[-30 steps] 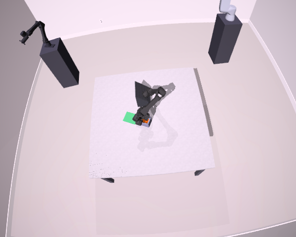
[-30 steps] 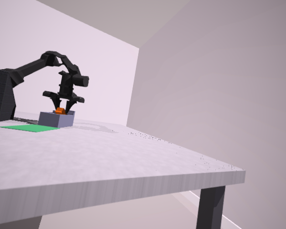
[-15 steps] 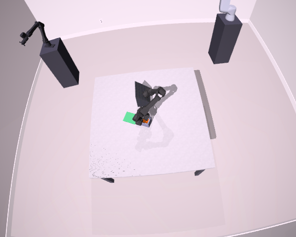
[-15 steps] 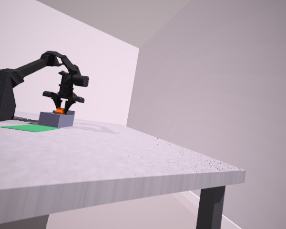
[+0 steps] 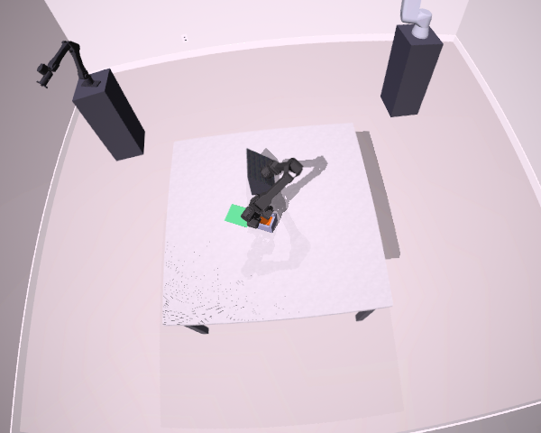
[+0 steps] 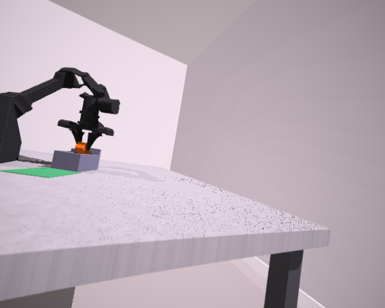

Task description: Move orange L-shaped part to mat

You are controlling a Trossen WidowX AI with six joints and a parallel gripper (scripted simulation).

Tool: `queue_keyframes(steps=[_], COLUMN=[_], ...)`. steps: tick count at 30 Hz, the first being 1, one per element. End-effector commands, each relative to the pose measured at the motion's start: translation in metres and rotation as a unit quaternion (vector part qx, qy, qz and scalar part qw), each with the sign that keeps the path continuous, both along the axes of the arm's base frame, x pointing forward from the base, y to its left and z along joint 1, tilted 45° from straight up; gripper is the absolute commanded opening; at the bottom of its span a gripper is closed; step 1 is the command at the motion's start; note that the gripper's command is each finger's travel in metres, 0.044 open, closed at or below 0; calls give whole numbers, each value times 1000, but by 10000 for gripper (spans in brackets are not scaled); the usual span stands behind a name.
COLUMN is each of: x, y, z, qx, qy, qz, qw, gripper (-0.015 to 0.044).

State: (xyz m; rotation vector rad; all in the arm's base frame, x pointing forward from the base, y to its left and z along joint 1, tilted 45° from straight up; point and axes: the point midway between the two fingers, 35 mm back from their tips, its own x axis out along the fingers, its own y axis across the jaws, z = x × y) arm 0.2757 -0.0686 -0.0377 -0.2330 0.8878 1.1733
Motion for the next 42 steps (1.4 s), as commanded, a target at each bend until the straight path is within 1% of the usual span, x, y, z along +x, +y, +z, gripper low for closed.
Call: queue_keyframes(steps=[1, 42], x=[0, -7], y=[-5, -51], z=[5, 50], qx=[-2, -3], qy=[-2, -1], qz=[1, 0], qw=[1000, 1000], gripper=[0, 0])
